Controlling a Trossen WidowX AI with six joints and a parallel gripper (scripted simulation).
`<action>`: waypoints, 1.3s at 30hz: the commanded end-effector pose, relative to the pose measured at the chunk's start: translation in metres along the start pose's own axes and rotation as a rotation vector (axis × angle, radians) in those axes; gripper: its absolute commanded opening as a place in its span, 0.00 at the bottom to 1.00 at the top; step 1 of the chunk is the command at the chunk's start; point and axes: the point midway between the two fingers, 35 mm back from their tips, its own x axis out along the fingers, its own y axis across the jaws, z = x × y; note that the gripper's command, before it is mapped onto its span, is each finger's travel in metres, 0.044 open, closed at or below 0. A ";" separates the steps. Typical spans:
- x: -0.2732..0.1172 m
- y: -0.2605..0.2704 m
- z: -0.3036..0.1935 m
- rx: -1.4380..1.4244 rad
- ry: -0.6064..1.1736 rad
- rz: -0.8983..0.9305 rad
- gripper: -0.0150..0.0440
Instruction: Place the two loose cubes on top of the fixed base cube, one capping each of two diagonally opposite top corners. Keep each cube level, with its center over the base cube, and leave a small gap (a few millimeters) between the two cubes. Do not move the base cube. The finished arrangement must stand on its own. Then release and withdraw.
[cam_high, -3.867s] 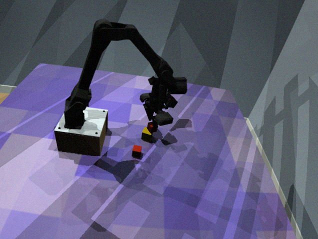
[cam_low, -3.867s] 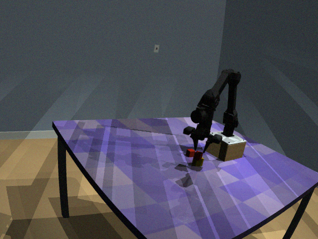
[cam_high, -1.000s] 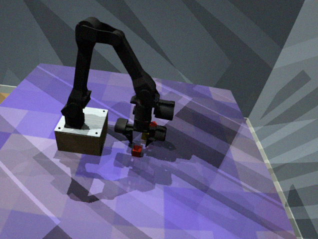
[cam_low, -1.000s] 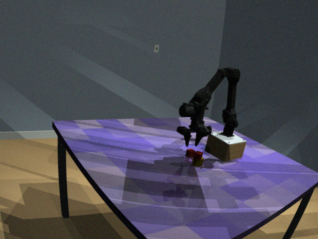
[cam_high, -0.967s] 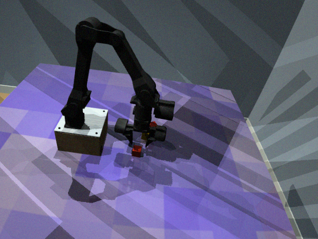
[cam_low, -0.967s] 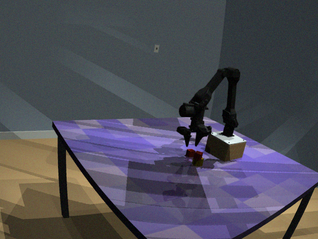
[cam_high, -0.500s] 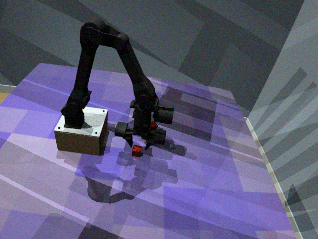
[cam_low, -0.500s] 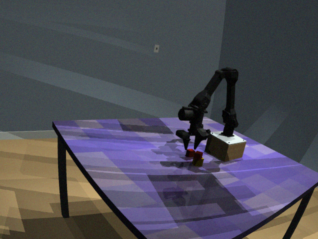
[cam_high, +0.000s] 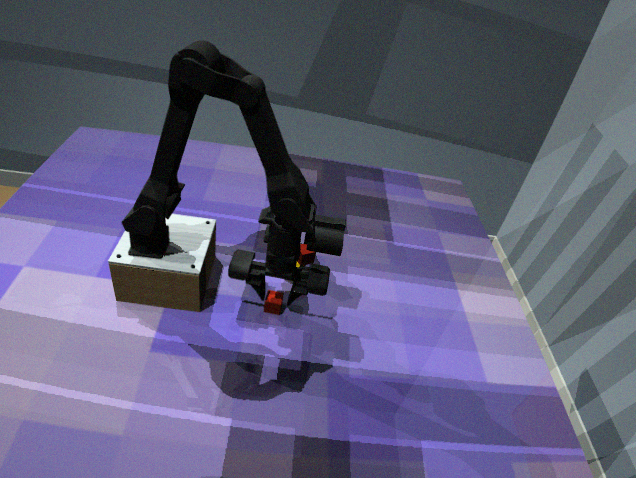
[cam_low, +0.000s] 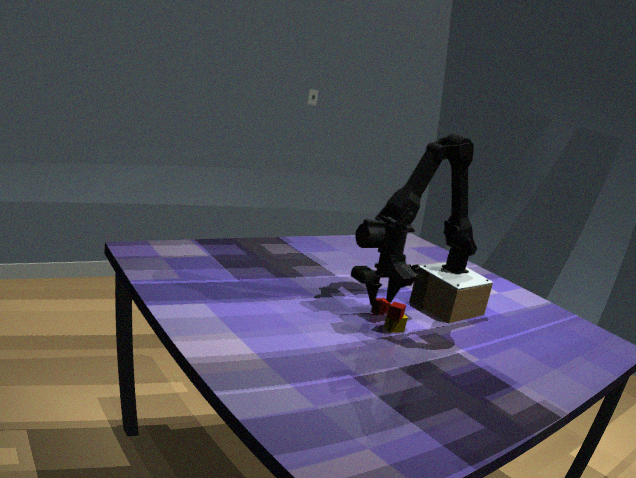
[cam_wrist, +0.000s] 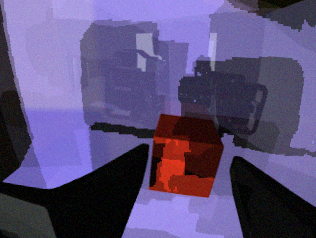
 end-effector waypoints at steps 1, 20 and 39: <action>0.004 0.004 0.000 0.002 -0.001 0.014 0.44; -0.030 -0.004 -0.001 0.008 -0.001 0.013 0.43; -0.090 -0.004 0.000 0.003 0.000 0.013 0.43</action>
